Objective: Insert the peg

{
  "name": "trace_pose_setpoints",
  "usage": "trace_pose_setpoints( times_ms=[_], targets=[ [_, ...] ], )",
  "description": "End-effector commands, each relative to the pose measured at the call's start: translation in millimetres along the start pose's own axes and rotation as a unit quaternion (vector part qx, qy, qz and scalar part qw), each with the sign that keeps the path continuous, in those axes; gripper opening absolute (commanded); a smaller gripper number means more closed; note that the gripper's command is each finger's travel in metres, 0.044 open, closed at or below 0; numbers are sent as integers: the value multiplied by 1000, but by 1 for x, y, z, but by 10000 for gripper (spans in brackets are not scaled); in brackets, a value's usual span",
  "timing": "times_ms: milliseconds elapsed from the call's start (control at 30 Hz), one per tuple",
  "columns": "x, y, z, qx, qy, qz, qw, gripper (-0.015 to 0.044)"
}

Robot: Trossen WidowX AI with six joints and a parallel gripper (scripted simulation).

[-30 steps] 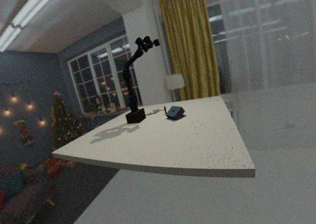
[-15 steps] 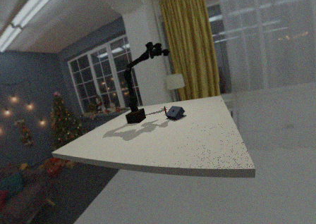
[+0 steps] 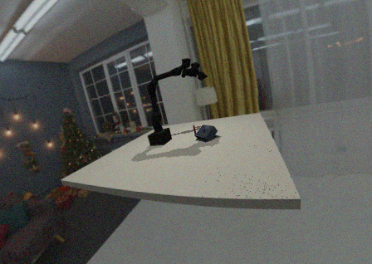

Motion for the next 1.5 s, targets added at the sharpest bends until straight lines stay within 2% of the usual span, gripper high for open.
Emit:
trace_pose_setpoints(
  times_ms=[0, 300, 633, 967, 1300, 1467],
  targets=[
    [12, -25, -26, 12, 33, -49, 998, 440],
    [26, -76, -83, 39, 115, -147, 982, 440],
    [23, -124, -152, 56, 218, -247, 942, 440],
    [1, -162, -219, 58, 328, -335, 881, 440],
    [-35, -188, -279, 48, 443, -405, 799, 440],
    [-44, -191, -287, 46, 459, -414, 785, 440]
  ],
)
Point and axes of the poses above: the point midway between the two fingers, 35 mm back from their tips, its own x axis out along the fingers, its own y axis across the jaws, z = x × y, the point moved 4 cm from there along -x, back along the fingers, and after that the axes turned 11 degrees about x, right-handed, at the moved point
